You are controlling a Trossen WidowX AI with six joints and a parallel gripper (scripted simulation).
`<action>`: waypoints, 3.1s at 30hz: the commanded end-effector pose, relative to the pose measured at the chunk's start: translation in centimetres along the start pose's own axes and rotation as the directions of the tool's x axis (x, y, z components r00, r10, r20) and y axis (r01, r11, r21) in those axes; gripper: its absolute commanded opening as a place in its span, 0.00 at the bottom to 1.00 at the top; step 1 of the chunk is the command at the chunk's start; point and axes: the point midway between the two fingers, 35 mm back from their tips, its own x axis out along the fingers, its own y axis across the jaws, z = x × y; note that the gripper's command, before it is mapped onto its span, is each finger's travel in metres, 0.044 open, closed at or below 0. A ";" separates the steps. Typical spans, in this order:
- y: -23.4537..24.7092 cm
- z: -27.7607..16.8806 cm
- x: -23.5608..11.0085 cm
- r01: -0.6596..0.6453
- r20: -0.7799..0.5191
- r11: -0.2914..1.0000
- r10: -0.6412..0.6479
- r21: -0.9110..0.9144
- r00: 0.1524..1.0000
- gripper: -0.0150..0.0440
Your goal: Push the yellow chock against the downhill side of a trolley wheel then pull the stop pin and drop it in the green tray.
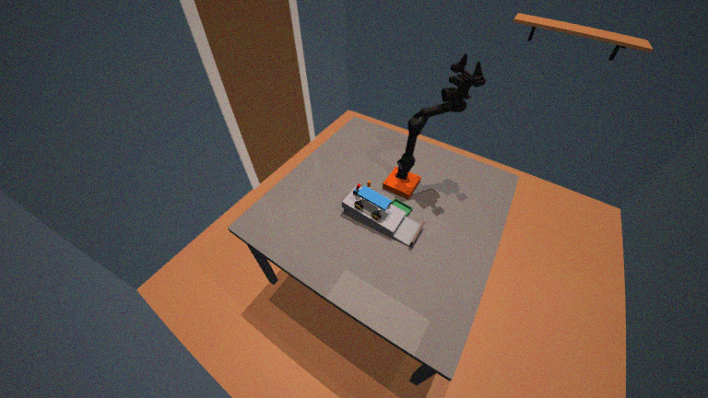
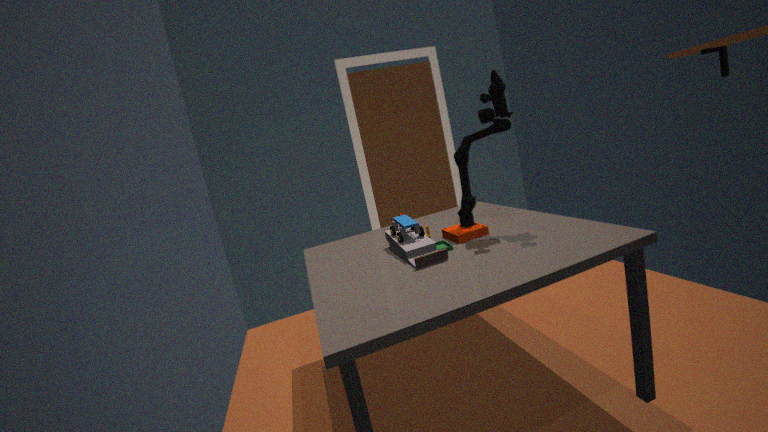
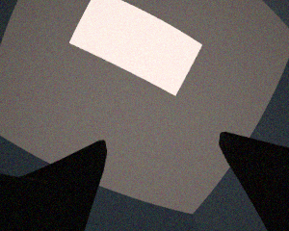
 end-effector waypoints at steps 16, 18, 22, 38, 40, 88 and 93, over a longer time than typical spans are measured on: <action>-11.1 -1.2 -1.0 -0.027 -0.260 0.821 -0.149 -0.571 0.954 0.58; -12.8 -0.9 -1.3 -0.042 -0.285 0.771 -0.184 -0.636 0.941 0.58; -16.2 0.0 -2.0 -0.077 -0.324 0.659 -0.262 -0.748 0.909 0.58; -28.6 8.5 -6.2 -0.289 -0.315 0.144 -0.614 -0.946 0.723 0.58; -29.8 10.0 -6.9 -0.321 -0.295 0.084 -0.657 -0.943 0.694 0.58; -23.7 53.5 -33.9 -0.867 0.654 -0.004 -0.658 -0.498 -0.373 0.58; -19.4 55.6 -37.1 -0.838 0.682 0.076 -0.544 -0.541 -0.489 0.58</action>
